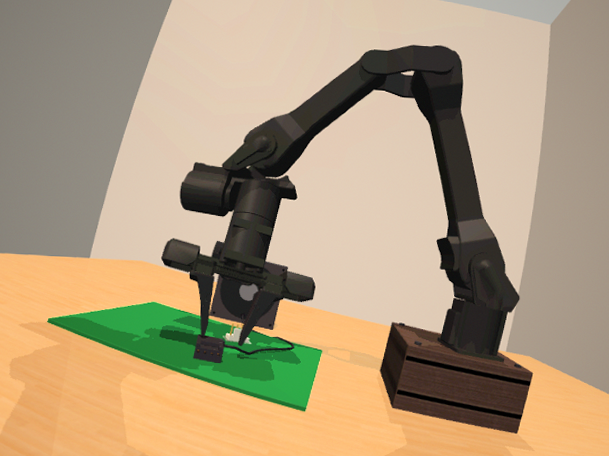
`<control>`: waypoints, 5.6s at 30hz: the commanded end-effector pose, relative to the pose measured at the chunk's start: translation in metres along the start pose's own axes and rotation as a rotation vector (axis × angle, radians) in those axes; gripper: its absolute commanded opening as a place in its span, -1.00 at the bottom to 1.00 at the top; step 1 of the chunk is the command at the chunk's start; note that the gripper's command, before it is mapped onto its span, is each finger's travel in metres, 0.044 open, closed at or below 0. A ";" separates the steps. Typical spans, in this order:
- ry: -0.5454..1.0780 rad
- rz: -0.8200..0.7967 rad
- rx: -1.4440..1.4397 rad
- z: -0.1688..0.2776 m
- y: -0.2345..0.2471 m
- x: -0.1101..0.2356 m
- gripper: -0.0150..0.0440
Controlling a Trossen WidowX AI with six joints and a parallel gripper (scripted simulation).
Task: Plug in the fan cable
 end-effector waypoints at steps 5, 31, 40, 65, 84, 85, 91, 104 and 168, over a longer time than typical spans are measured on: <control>0.003 0.029 -0.009 -0.001 -0.005 -0.010 0.22; 0.003 0.029 -0.009 -0.001 -0.005 -0.010 0.22; 0.003 0.029 -0.009 -0.001 -0.005 -0.010 0.22; -0.085 0.036 0.003 0.010 0.005 0.021 0.20; -0.205 0.074 0.009 0.027 0.009 0.050 0.20; -0.205 0.074 0.009 0.027 0.009 0.050 0.20; -0.205 0.074 0.009 0.027 0.009 0.050 0.20; -0.205 0.074 0.009 0.027 0.009 0.050 0.20; 0.004 0.031 0.005 0.006 0.025 0.028 0.22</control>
Point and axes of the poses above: the point midway between the two fingers, 35 mm back from their tips, its own x axis back along the fingers, its own y axis across the jaws, z = x × y, the point moved 3 cm from there along x, back along the fingers, and after that the axes turned 11 degrees about x, right-handed, at the moved point
